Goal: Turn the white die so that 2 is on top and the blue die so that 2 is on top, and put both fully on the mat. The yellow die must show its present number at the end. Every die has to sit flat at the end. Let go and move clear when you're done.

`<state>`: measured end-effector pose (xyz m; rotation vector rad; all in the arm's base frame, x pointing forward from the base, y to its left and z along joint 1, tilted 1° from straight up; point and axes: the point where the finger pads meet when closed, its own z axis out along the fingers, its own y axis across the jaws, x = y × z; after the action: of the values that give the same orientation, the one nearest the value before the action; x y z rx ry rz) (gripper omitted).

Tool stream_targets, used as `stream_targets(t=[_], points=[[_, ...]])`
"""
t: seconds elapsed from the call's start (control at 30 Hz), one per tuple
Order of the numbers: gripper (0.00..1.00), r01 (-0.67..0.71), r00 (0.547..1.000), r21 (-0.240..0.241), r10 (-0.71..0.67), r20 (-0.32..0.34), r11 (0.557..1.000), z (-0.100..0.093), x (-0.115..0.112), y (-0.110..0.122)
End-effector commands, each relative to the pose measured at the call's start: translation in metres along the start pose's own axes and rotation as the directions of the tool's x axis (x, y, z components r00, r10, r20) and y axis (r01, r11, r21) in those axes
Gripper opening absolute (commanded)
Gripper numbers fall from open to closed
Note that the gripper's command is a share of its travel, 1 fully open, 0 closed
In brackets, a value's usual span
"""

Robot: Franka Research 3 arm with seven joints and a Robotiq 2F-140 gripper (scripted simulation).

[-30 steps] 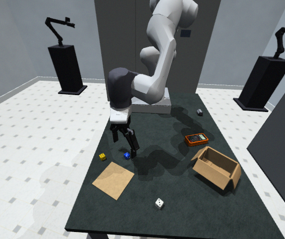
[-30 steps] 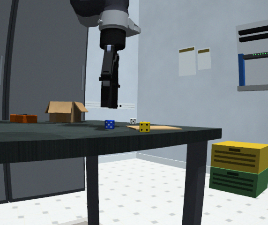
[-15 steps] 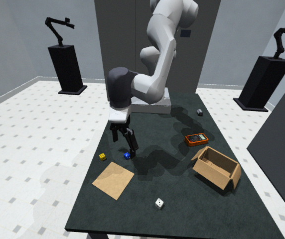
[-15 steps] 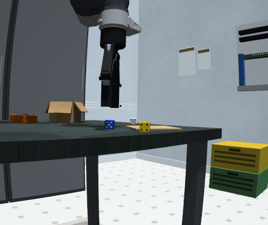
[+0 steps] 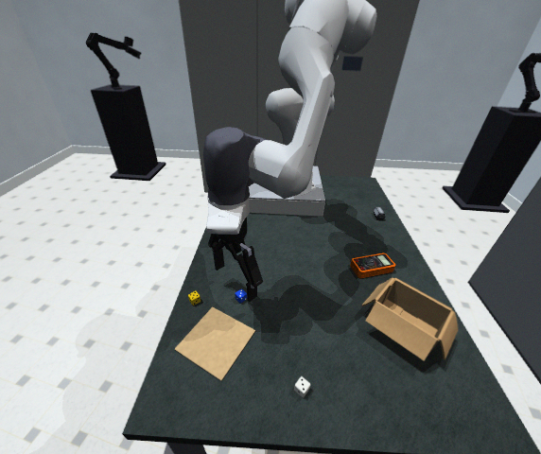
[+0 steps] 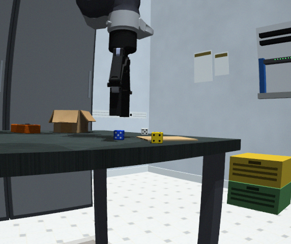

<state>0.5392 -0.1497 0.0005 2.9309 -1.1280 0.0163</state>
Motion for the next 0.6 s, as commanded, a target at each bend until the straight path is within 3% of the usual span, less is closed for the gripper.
stream_targets(t=[0.0,0.33,0.57], points=[[1.00,-0.010,1.000,0.000,0.010,-0.003,1.000,0.000,0.001,0.000],[1.00,-0.010,1.000,0.000,0.010,-0.003,1.000,0.000,0.001,-0.002],[1.00,-0.010,1.000,0.000,0.010,-0.003,1.000,0.000,0.006,-0.028]])
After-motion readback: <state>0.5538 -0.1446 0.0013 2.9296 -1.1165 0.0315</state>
